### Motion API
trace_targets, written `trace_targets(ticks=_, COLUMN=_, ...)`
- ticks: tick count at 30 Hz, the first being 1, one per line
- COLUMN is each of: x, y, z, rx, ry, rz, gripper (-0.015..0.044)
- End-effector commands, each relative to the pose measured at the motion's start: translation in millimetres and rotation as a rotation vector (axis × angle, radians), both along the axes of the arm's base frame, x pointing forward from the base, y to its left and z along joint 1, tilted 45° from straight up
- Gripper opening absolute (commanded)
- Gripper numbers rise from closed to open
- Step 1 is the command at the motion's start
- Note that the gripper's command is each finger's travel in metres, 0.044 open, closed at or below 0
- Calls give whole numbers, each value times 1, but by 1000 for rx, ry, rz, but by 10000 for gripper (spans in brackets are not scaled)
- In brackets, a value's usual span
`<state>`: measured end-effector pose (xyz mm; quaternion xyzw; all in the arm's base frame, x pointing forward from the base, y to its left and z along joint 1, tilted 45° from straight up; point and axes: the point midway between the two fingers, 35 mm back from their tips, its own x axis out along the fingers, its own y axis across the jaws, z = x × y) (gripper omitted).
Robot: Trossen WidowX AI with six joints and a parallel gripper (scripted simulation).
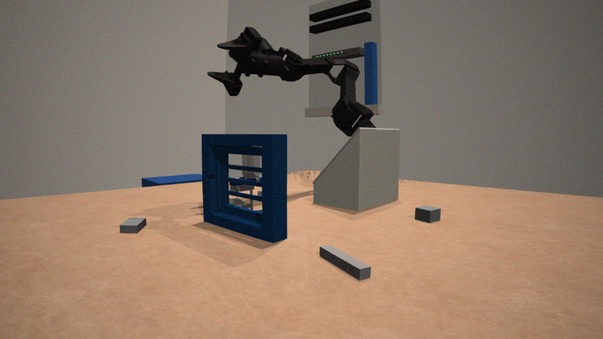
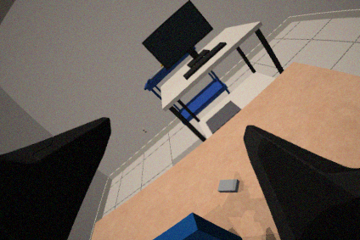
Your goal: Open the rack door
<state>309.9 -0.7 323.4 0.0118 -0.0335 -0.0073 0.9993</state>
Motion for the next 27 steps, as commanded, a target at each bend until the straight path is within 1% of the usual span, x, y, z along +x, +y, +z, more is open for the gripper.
trace_targets(ticks=1, x=0, y=0, z=0, rx=0, ry=2, rz=0, gripper=374)
trace_targets(ticks=4, x=5, y=0, z=-5, rx=7, ry=34, rz=-6, gripper=296)
trace_targets(ticks=19, x=45, y=4, z=-68, rx=22, ry=418, rz=-96, gripper=296)
trace_targets(ticks=27, x=51, y=6, z=-103, rx=-50, ry=628, rz=-155, gripper=296)
